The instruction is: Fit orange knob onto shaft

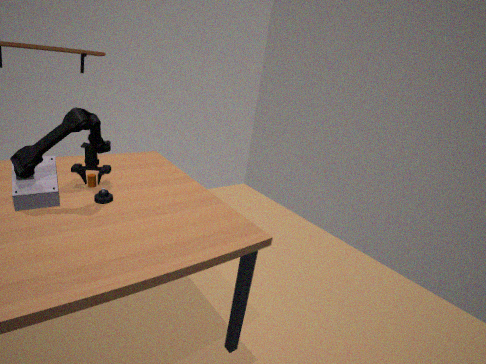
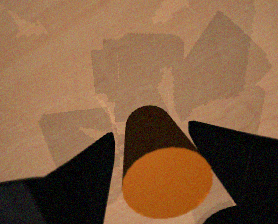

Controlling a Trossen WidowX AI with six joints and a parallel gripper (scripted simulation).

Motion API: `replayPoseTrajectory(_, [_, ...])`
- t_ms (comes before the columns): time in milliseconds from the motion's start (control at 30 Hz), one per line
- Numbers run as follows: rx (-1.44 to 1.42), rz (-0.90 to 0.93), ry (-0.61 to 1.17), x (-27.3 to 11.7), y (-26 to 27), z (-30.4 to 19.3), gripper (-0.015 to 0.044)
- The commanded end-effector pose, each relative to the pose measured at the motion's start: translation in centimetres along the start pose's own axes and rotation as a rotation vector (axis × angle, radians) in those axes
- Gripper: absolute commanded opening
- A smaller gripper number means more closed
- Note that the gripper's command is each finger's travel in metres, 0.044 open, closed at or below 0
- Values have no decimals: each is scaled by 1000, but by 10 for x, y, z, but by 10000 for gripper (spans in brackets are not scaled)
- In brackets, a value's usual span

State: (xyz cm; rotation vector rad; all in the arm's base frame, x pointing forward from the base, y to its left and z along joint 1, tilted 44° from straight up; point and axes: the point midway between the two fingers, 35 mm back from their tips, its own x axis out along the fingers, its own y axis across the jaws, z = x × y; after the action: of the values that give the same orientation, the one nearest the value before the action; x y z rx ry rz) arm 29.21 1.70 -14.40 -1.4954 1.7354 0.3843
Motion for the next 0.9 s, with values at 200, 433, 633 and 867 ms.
replayPoseTrajectory(200, [-6,-1,4,1,1,-1,144])
replayPoseTrajectory(433, [-6,0,1,-9,0,1,0])
replayPoseTrajectory(633, [-6,0,-3,-26,-3,4,0])
replayPoseTrajectory(867, [-7,1,-6,-47,-3,6,0])
